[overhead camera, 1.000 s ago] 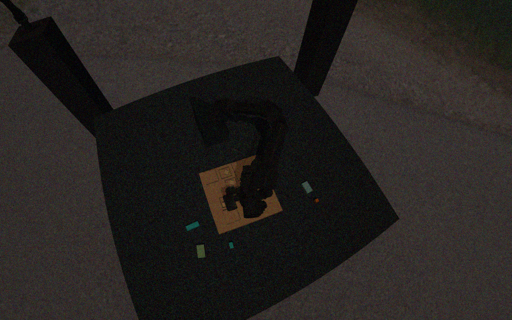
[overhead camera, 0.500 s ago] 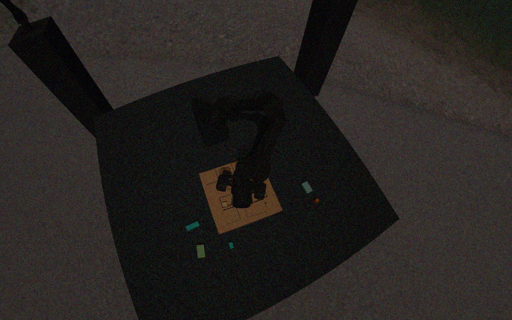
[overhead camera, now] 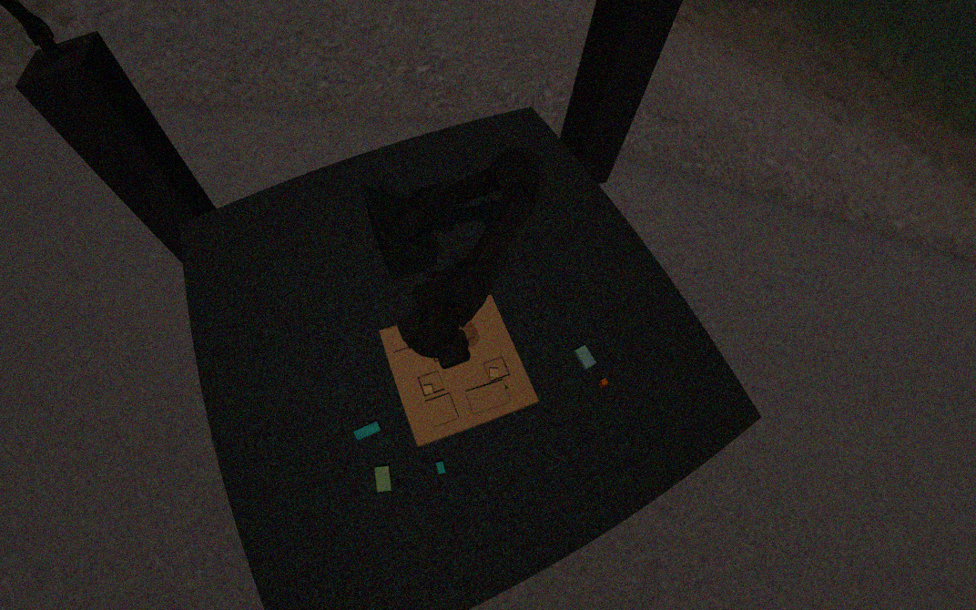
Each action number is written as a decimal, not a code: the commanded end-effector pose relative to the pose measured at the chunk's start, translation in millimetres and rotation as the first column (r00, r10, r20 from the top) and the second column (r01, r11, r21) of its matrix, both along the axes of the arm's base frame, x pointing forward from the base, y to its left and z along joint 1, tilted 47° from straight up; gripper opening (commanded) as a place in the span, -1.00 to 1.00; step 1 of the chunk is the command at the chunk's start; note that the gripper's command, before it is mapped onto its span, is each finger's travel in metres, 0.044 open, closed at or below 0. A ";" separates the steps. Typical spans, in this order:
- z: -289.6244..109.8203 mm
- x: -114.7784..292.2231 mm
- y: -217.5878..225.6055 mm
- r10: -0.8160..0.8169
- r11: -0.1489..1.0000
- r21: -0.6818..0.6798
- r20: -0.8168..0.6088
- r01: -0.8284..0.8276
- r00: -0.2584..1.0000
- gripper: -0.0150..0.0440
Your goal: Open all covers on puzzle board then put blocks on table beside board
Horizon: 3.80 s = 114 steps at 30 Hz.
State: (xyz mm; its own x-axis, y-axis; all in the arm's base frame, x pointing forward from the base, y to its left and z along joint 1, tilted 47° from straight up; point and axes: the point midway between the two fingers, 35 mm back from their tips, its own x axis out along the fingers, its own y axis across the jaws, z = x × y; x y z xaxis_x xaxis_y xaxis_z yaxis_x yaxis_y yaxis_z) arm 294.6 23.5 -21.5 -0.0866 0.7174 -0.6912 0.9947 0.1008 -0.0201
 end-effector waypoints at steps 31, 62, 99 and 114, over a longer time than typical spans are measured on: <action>-40.1 -62.9 29.0 -0.441 0.896 -0.157 -0.430 0.416 0.788 -0.49; -56.6 -63.6 32.8 -0.435 0.899 -0.153 -0.425 0.411 0.794 -0.49; -18.6 -57.4 -5.0 -0.346 0.938 -0.105 -0.339 0.330 0.875 0.00; -34.0 -60.0 12.4 -0.345 0.938 -0.103 -0.340 0.330 0.875 0.00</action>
State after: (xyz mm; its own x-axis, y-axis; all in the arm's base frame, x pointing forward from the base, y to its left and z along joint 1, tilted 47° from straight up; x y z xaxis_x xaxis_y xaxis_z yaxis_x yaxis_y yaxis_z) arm 234.4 35.5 -55.3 -0.0863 0.7165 -0.6922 0.8979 -0.2450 -0.3656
